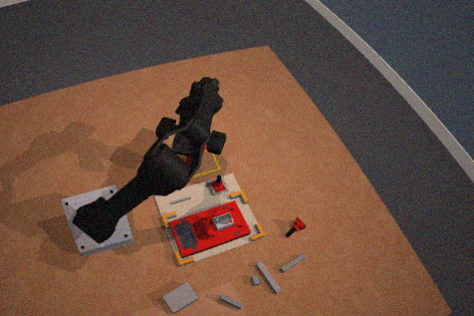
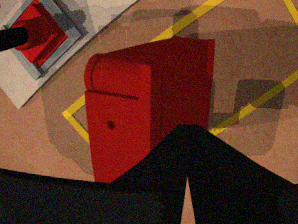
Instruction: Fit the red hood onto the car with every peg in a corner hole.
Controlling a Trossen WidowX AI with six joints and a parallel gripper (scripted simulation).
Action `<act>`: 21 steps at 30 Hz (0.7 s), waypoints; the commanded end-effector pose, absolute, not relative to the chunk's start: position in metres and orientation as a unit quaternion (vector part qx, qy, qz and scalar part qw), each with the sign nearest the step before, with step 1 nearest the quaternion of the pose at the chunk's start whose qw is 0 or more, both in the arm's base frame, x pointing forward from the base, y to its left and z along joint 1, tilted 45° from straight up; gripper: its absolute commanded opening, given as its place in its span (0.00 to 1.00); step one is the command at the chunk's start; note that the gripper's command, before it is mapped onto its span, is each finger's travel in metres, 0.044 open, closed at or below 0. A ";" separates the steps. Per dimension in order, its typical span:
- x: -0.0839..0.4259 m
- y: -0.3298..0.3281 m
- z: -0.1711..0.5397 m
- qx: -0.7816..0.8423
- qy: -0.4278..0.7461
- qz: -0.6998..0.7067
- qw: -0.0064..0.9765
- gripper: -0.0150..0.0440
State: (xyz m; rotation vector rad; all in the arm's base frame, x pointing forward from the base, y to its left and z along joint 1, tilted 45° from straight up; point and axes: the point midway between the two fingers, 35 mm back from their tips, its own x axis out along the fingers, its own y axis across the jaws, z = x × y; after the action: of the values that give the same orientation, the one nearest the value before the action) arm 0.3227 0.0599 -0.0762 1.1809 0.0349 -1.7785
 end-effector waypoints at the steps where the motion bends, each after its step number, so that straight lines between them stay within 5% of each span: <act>1: 0.327 0.057 -0.073 0.485 0.014 -0.729 0.483 0.25; 21: 0.332 0.112 -0.021 0.486 0.017 -0.726 0.487 0.25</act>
State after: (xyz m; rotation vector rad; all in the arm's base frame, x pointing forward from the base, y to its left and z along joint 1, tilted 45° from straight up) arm 0.3316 0.1138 -0.0194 1.1872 0.0415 -1.7610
